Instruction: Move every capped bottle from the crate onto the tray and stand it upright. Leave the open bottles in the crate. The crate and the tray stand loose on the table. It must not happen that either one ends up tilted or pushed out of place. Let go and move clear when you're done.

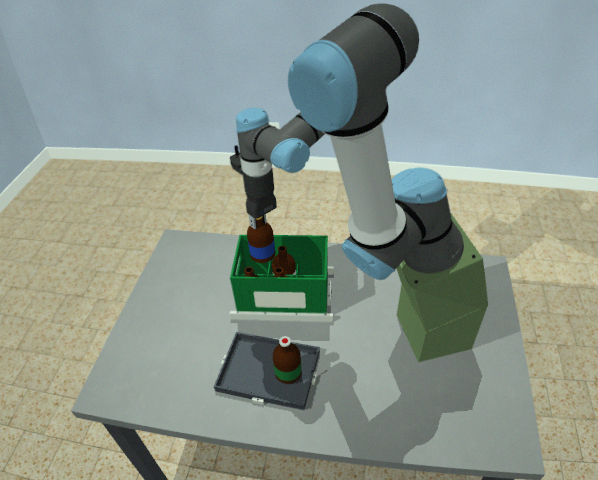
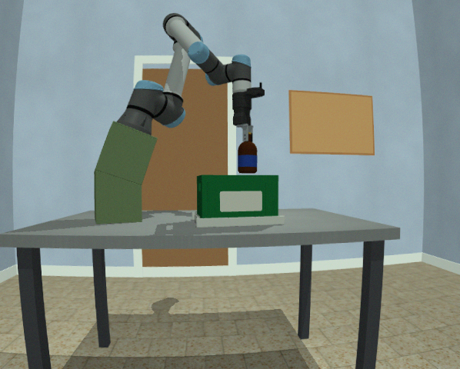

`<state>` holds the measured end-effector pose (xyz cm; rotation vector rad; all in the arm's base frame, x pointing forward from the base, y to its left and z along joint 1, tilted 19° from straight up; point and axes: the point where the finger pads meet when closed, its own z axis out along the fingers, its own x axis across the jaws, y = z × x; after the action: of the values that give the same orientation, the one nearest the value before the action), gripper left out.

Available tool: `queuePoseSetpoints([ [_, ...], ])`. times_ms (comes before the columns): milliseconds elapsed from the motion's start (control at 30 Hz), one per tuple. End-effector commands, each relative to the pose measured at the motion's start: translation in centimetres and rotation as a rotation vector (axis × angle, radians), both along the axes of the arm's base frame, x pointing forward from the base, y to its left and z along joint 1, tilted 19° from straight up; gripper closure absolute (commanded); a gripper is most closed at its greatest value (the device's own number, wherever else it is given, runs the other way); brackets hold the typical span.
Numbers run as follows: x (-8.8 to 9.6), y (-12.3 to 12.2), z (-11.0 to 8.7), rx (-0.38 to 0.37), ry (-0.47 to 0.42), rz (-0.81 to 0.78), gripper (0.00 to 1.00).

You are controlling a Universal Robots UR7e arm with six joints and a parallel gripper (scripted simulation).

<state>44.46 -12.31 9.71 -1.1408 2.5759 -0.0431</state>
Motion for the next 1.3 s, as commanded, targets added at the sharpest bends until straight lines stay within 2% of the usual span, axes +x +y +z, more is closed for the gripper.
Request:
queuePoseSetpoints([
  [0,0.1,0.4,0.1,-0.001,-0.001,-0.001,1.00],
  [367,-0.3,2.6,0.2,-0.001,-0.001,-0.002,1.00],
  [467,-0.2,2.1,0.2,-0.001,-0.002,0.000,1.00],
  [933,-0.2,4.9,0.5,-0.001,-0.001,-0.002,1.00],
  [1033,-0.2,4.5,0.5,-0.001,-0.002,0.001,1.00],
  [1267,-0.1,5.9,0.6,-0.001,-0.001,0.000,1.00],
])
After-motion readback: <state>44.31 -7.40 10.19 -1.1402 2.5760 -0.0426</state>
